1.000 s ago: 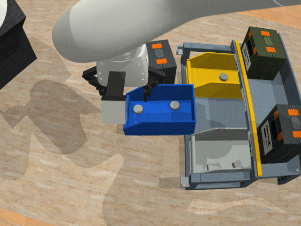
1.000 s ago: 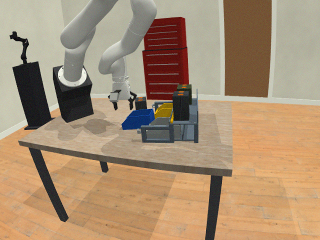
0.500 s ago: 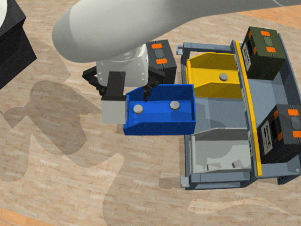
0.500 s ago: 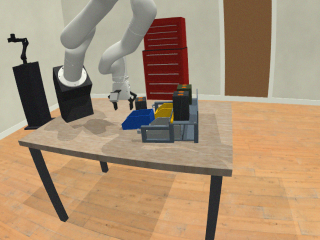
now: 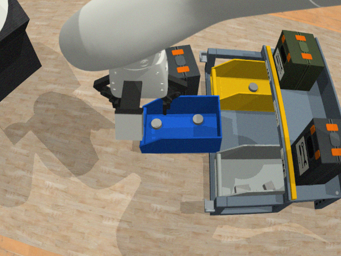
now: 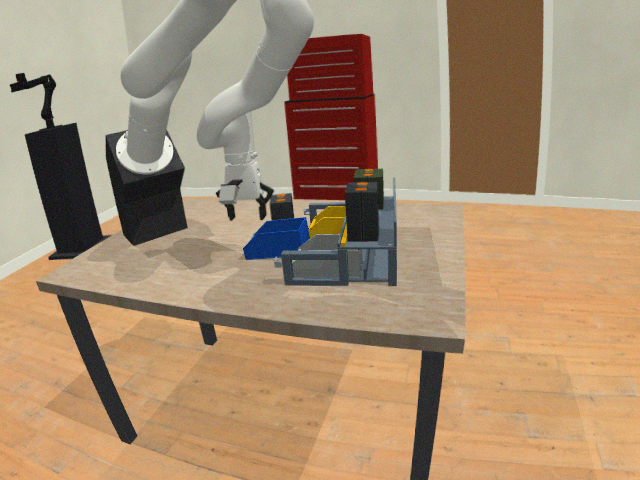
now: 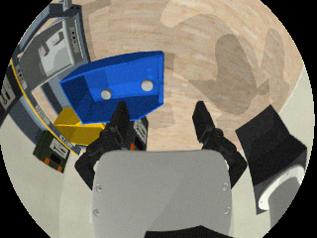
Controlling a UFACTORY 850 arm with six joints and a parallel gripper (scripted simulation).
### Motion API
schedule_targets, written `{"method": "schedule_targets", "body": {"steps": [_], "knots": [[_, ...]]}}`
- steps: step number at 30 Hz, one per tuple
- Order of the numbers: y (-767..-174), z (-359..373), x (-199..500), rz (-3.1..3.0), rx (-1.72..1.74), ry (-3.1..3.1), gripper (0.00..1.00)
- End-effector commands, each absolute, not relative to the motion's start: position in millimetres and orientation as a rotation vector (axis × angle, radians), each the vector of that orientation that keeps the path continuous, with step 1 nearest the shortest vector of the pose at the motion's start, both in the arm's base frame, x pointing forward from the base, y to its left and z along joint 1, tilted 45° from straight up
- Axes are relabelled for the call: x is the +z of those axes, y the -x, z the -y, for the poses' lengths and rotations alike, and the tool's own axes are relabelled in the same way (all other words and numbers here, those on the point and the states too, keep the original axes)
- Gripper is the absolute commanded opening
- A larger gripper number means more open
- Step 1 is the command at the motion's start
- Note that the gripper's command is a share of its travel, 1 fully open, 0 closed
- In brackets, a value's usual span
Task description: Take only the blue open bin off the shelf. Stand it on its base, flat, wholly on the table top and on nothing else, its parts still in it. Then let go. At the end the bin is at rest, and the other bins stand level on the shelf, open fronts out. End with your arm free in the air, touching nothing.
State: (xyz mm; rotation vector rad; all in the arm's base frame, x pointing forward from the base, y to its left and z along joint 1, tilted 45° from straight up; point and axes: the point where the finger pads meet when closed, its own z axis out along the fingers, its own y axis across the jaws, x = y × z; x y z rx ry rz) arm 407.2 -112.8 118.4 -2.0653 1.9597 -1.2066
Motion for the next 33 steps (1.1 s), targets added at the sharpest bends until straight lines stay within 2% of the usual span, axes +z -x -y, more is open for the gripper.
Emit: {"method": "schedule_targets", "body": {"steps": [1,33], "knots": [[-407.1,113.9,118.5,-1.941,-1.175,2.068,1.0],[-407.1,113.9,118.5,-1.941,-1.175,2.068,1.0]]}}
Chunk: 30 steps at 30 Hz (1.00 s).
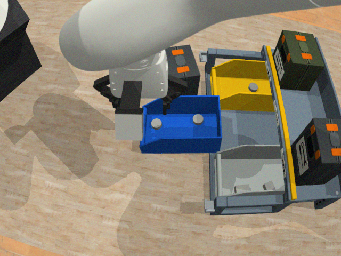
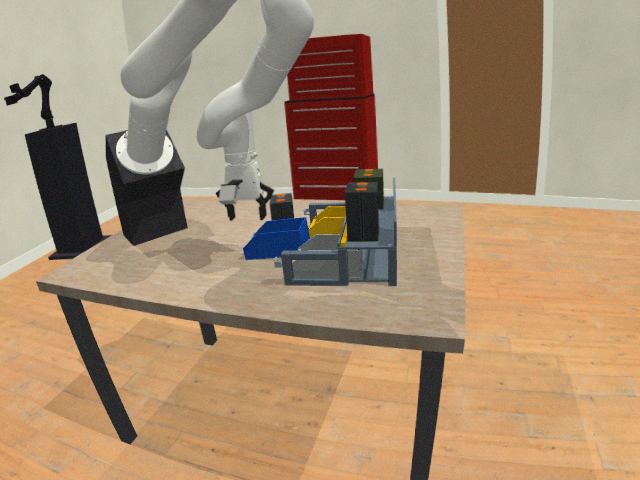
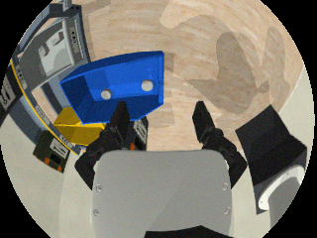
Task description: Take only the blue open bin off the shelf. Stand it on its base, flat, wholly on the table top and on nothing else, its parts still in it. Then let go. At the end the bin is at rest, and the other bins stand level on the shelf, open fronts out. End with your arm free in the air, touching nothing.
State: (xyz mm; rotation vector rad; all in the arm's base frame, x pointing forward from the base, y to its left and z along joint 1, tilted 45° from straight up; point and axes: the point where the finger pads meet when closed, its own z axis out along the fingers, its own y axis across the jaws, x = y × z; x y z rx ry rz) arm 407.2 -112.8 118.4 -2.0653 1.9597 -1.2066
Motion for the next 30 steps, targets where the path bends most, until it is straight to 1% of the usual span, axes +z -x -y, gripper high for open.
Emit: {"method": "schedule_targets", "body": {"steps": [1,30], "knots": [[-407.1,113.9,118.5,-1.941,-1.175,2.068,1.0],[-407.1,113.9,118.5,-1.941,-1.175,2.068,1.0]]}}
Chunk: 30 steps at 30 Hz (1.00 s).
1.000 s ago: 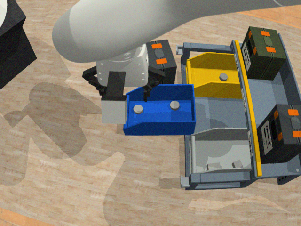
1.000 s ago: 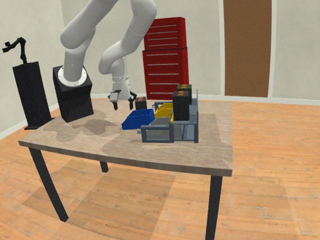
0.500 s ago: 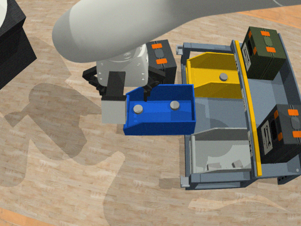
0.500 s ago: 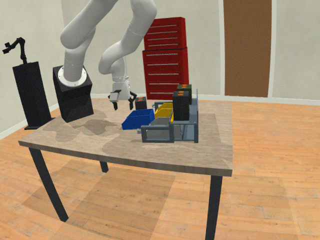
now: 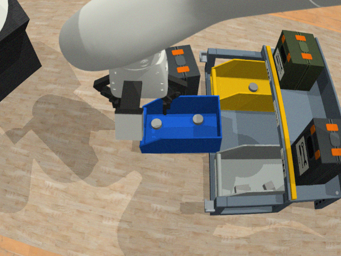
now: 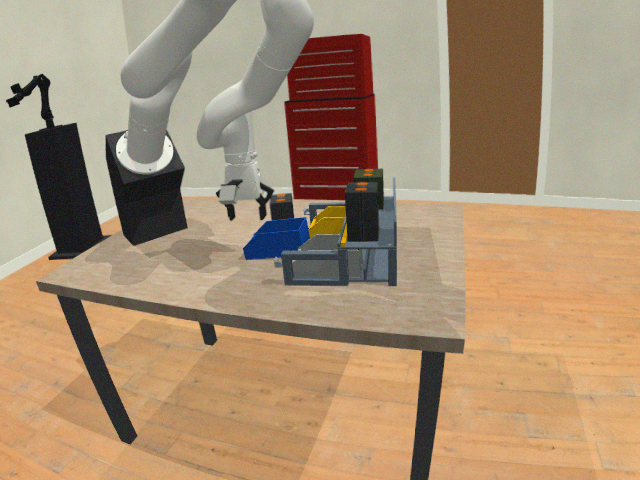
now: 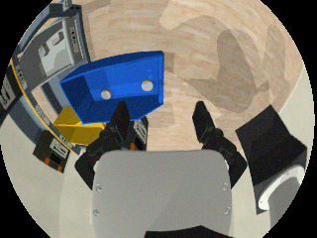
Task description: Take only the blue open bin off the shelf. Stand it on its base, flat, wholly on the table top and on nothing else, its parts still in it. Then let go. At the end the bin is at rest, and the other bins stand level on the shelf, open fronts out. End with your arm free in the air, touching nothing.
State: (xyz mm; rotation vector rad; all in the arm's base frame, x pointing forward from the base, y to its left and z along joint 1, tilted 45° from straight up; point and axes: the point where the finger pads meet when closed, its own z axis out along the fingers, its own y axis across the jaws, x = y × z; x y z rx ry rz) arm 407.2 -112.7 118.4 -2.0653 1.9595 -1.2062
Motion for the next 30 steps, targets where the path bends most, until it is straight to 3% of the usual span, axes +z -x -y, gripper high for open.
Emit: {"method": "schedule_targets", "body": {"steps": [1,30], "knots": [[-407.1,113.9,118.5,-1.941,-1.175,2.068,1.0],[-407.1,113.7,118.5,-1.945,-1.181,2.067,1.0]]}}
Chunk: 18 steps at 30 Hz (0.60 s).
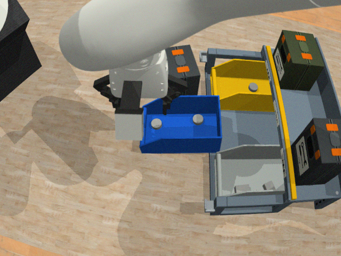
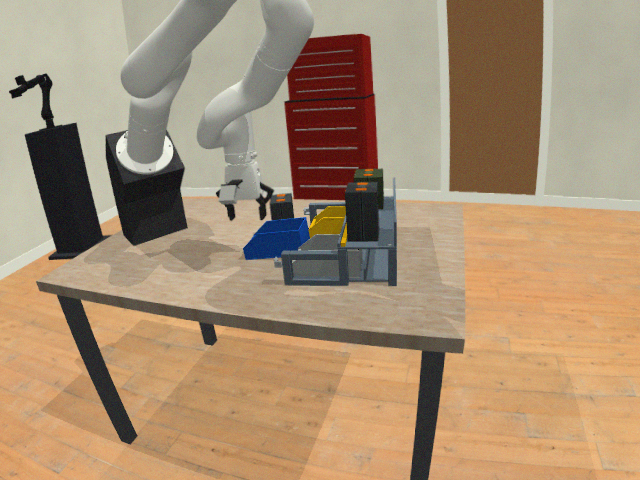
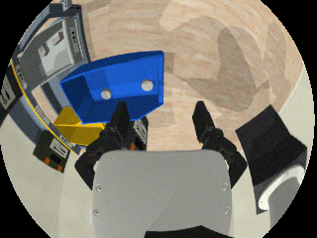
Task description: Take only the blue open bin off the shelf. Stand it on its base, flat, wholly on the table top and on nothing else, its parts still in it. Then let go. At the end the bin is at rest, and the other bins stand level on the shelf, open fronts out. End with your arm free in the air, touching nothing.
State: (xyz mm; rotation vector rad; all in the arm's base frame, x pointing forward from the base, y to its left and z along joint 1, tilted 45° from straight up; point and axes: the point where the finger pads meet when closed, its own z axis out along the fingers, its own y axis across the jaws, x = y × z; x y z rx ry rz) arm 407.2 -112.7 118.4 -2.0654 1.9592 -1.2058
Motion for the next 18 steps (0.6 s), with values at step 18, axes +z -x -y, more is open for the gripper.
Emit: {"method": "schedule_targets", "body": {"steps": [18], "knots": [[-407.1,113.9,118.5,-1.941,-1.175,2.068,1.0]]}}
